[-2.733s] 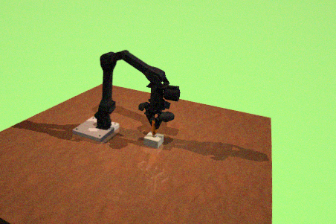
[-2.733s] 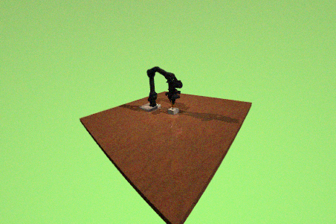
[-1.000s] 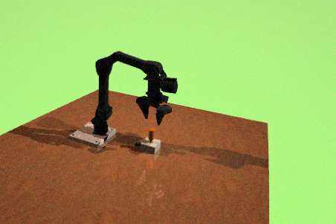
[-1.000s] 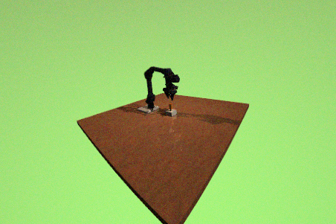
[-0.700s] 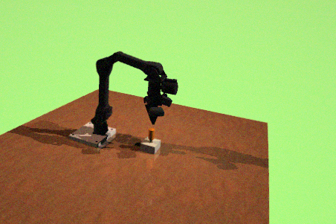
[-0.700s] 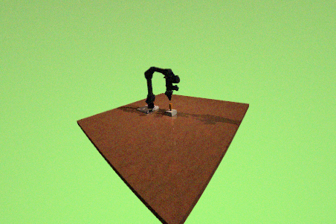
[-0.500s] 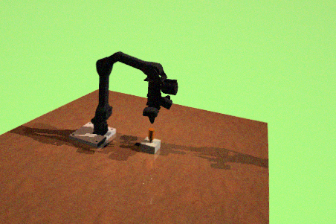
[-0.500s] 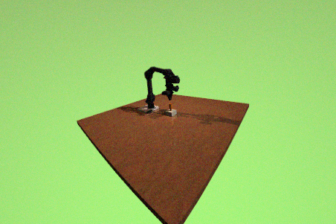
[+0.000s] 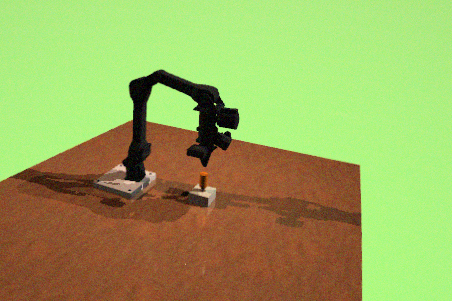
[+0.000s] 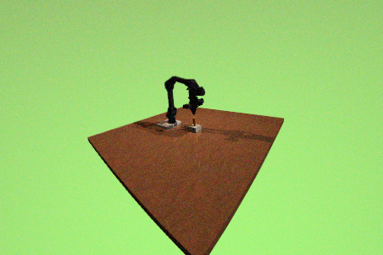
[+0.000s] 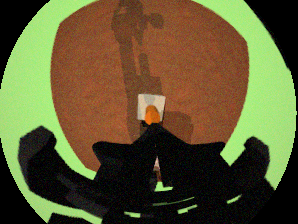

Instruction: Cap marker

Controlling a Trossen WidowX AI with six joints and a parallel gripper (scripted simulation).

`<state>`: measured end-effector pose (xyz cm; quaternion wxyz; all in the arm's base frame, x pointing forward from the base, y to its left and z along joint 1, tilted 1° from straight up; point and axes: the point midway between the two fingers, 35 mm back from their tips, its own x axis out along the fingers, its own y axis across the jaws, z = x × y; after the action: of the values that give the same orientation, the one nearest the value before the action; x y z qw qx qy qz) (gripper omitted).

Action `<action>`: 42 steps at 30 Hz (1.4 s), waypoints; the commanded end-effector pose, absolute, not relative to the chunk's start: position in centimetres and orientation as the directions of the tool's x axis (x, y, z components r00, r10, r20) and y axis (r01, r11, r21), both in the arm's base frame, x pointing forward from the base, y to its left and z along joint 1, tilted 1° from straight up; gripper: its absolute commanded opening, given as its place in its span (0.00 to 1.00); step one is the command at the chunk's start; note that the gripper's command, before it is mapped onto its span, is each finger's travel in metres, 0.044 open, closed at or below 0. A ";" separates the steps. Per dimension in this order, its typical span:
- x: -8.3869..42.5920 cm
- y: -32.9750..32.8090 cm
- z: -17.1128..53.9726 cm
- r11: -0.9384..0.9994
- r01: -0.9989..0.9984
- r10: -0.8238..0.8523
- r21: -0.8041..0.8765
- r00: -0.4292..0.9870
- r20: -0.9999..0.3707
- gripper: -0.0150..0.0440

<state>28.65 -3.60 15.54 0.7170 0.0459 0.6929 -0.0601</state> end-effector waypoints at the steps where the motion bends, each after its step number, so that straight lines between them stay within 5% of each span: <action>1: 28.5 -3.6 14.9 0.987 0.157 -0.022 -0.018 0.025 -0.999 0.25; 31: 28.8 -3.7 12.1 0.988 0.153 -0.023 -0.017 0.035 -0.999 0.25; 42: 28.6 -3.5 21.1 0.988 0.153 -0.023 -0.017 0.034 -0.999 0.25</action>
<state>28.88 -3.54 19.42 0.7186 0.0451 0.6914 -0.0595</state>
